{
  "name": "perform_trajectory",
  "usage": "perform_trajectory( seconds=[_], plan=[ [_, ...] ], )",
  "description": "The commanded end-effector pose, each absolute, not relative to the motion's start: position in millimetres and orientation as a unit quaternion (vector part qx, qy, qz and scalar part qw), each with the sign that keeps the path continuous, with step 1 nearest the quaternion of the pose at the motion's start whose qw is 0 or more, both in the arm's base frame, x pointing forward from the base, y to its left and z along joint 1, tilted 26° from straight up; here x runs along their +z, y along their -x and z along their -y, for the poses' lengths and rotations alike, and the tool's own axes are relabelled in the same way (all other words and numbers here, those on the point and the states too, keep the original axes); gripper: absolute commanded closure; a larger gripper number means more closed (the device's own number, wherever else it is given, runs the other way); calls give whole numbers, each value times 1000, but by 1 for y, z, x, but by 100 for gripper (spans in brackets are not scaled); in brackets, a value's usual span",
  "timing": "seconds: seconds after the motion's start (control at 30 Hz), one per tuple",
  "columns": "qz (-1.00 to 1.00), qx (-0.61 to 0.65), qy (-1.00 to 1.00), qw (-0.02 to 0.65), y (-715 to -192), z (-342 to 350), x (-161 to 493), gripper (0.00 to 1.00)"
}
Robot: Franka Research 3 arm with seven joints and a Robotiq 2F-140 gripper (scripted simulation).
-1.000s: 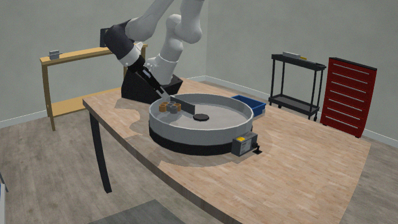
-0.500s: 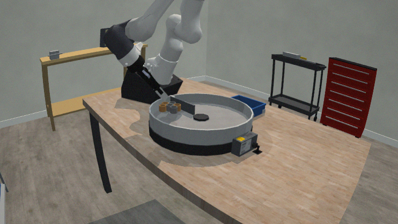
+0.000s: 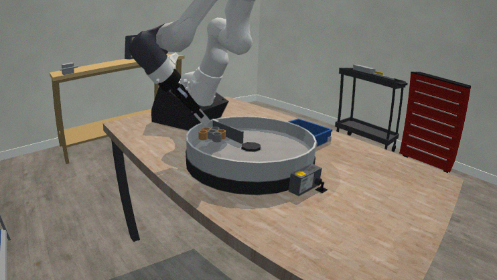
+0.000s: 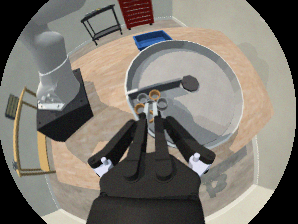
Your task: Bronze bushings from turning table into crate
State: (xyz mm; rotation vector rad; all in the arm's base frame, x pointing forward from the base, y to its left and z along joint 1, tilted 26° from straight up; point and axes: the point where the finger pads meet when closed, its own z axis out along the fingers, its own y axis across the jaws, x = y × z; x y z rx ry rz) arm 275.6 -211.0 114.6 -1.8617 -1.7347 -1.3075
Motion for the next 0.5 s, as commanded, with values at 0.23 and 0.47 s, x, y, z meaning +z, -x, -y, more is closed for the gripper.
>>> perform_trajectory(
  seconds=[0.23,0.47],
  plan=[
    [602,-453,643,139,-280,210,113,94],
    [602,-453,643,139,-280,210,113,94]
  ],
)
